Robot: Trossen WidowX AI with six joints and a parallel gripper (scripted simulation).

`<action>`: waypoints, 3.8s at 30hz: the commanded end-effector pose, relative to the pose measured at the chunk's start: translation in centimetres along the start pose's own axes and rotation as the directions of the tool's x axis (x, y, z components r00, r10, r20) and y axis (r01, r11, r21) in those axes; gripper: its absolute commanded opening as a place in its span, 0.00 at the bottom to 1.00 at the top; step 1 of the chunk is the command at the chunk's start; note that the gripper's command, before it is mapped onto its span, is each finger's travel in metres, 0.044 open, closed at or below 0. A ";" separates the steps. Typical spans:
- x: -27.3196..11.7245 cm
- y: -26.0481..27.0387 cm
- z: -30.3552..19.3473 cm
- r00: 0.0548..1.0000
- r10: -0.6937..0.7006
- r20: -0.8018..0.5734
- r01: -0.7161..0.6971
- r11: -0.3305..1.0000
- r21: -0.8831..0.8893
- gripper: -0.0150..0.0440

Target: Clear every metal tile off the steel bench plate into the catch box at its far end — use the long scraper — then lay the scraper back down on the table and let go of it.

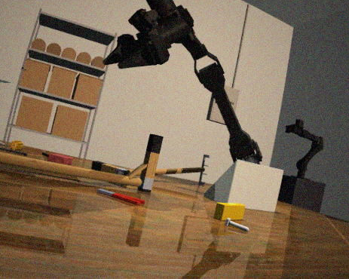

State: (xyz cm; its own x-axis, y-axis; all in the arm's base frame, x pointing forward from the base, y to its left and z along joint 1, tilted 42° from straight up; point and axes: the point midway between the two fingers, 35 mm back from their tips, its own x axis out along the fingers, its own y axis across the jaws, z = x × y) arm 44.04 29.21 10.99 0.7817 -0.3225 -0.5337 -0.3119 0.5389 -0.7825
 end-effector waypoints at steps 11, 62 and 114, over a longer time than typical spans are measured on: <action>6.5 0.9 -2.2 0.987 0.062 -0.149 -0.063 0.998 -0.008 1.00; 14.3 1.1 -9.2 0.895 0.192 -0.402 -0.180 0.981 0.066 1.00; 1.4 -1.4 -11.2 0.956 0.156 -0.249 -0.134 0.986 0.103 1.00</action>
State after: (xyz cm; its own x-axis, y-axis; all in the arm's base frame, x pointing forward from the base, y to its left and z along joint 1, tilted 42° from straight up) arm 40.17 19.55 7.30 0.5555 -0.4193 -0.7181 -0.3681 0.6503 -0.6645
